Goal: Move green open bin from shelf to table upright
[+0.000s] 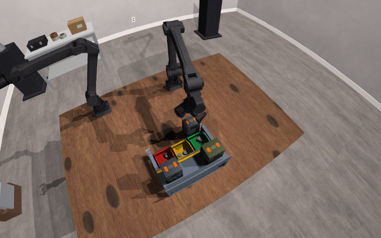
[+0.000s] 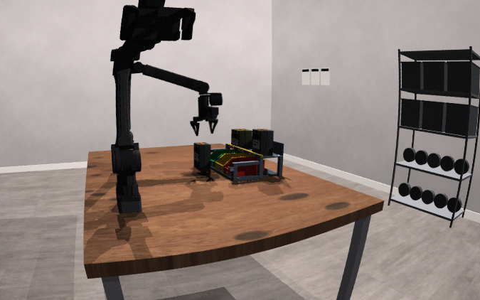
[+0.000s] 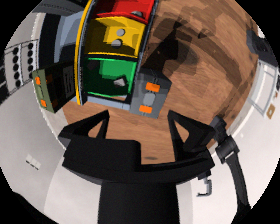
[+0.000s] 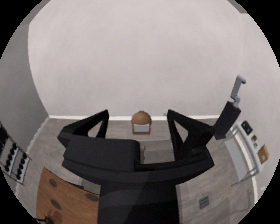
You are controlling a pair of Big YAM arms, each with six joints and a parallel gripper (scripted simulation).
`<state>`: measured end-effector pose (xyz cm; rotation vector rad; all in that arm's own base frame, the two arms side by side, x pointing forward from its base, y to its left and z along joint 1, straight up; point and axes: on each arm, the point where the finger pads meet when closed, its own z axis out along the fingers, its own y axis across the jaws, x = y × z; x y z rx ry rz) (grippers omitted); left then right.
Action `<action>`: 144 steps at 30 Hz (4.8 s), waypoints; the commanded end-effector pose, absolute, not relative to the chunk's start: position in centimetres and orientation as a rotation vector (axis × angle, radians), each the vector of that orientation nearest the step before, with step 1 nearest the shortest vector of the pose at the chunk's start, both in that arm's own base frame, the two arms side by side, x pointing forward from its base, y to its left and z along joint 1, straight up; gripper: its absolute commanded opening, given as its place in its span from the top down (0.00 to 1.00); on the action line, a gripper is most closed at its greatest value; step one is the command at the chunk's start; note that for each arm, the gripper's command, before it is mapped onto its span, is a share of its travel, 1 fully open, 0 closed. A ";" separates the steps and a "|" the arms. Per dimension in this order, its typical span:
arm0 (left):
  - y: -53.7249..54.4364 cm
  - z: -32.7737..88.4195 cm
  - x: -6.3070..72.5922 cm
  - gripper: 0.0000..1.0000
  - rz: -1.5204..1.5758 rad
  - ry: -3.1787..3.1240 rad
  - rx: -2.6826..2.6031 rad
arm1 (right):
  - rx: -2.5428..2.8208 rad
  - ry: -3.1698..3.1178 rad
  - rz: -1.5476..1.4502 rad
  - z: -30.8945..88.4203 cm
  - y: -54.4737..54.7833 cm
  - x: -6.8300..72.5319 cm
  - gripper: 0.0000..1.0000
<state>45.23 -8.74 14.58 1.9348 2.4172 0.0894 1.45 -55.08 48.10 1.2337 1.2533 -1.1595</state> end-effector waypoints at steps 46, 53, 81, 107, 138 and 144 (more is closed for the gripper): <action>-9.8 12.6 43.2 1.00 -0.024 2.216 2.252 | 1.196 1.217 -1.196 50.1 -54.5 0.9 0.00; -9.8 12.5 43.2 1.00 -0.023 2.216 2.252 | 1.196 1.217 -1.196 50.1 -54.5 0.9 0.00; -9.7 16.9 43.5 1.00 0.013 2.194 2.226 | 1.196 1.217 -1.196 50.1 -54.5 0.9 0.00; -9.8 18.6 45.9 0.00 0.068 2.177 2.171 | 1.196 1.217 -1.196 50.1 -54.5 0.9 0.00; -9.4 15.2 44.2 0.00 0.015 2.217 2.209 | 1.196 1.217 -1.196 50.1 -54.5 0.9 0.00; -9.4 14.4 44.2 0.00 0.009 2.221 2.213 | 1.196 1.217 -1.196 50.1 -54.5 0.9 0.00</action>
